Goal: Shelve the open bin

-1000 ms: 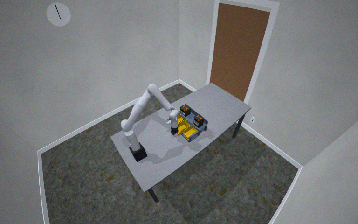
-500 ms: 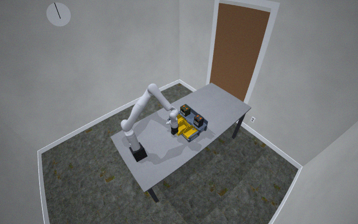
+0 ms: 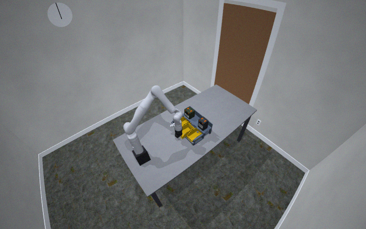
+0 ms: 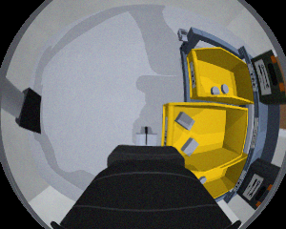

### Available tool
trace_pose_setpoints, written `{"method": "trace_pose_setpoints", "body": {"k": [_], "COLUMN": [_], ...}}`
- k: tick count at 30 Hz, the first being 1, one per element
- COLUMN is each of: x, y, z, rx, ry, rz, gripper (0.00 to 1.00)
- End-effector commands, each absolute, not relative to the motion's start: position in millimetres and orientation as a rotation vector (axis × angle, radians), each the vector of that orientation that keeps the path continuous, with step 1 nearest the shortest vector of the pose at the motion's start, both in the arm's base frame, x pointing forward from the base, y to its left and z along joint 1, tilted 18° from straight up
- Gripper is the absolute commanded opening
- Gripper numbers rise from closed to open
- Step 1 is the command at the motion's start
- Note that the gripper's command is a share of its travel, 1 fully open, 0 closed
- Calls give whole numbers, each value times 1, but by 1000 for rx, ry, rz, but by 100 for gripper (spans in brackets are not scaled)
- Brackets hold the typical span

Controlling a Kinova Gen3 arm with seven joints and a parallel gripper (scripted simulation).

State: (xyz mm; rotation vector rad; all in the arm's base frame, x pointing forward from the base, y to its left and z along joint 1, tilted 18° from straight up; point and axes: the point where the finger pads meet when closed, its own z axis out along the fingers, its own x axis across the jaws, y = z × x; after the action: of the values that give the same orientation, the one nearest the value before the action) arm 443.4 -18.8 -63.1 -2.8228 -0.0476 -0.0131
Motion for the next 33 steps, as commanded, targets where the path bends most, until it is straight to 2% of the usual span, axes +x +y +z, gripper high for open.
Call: {"method": "trace_pose_setpoints", "body": {"k": [1, 33], "x": [444, 454], "y": [-19, -19], "z": [-62, -62], "rx": [-2823, -2823], "ry": [-47, -47], "rz": [-16, -16], "gripper": [0, 0]}}
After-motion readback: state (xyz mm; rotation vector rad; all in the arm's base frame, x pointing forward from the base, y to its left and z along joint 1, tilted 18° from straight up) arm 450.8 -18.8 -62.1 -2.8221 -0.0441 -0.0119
